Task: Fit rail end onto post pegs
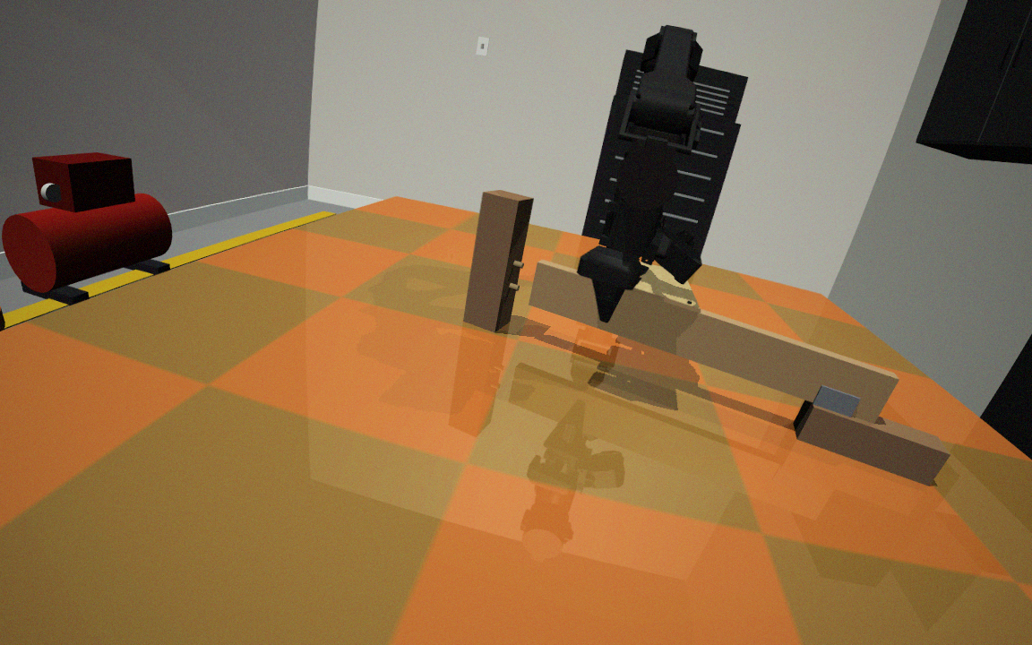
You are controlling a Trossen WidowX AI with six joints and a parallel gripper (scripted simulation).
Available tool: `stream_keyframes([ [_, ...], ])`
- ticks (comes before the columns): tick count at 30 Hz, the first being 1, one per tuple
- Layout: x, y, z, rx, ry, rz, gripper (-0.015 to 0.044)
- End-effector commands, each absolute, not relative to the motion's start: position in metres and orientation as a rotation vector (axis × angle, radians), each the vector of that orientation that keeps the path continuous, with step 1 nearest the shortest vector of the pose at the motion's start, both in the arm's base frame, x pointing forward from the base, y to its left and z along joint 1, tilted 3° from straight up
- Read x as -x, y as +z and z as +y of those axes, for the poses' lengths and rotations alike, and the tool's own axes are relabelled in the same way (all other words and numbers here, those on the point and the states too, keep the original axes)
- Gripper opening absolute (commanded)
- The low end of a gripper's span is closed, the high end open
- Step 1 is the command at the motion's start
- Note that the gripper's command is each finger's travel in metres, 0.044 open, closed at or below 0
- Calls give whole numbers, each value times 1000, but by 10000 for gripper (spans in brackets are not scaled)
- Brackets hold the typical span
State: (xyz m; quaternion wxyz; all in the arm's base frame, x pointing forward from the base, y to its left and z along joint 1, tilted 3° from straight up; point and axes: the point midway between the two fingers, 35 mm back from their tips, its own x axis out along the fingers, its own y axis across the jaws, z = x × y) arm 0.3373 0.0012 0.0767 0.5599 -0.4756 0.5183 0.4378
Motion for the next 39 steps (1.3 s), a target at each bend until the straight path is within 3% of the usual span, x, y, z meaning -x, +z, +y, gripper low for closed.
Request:
stream_keyframes([
  [1, -340, 79, 2, 1122, 1029, 1212, 0],
  [39, -340, 81, 4, 1122, 1029, 1212, 0],
])
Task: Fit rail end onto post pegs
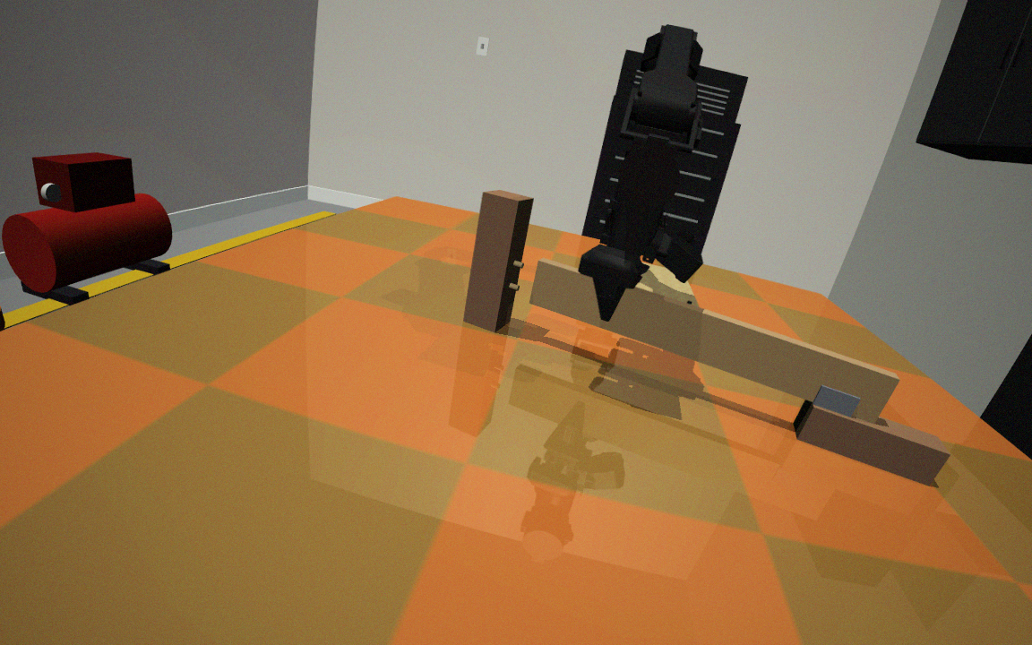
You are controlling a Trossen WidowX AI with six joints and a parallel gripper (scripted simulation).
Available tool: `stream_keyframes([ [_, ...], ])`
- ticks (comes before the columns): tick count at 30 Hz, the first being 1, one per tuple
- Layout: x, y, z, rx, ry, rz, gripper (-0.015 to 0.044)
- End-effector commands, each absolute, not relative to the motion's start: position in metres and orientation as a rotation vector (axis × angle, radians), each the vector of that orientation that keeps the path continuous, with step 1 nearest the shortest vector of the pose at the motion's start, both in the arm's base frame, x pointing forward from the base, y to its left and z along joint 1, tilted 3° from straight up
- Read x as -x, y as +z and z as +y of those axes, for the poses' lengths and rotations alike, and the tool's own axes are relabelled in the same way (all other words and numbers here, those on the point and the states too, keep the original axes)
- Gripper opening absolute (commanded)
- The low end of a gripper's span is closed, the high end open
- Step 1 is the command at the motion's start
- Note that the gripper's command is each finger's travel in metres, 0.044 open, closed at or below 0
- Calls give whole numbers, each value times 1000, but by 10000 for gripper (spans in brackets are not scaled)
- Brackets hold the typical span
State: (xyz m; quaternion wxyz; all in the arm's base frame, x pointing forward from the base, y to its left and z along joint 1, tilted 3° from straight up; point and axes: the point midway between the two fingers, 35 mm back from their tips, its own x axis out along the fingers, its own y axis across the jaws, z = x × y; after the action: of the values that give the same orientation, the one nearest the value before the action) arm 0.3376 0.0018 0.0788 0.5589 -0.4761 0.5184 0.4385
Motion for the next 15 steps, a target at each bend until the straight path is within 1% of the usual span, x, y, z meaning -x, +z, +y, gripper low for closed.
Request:
stream_keyframes([
  [1, -340, 80, 4, 1122, 1029, 1212, 0],
  [15, -340, 78, 4, 1122, 1029, 1212, 0],
])
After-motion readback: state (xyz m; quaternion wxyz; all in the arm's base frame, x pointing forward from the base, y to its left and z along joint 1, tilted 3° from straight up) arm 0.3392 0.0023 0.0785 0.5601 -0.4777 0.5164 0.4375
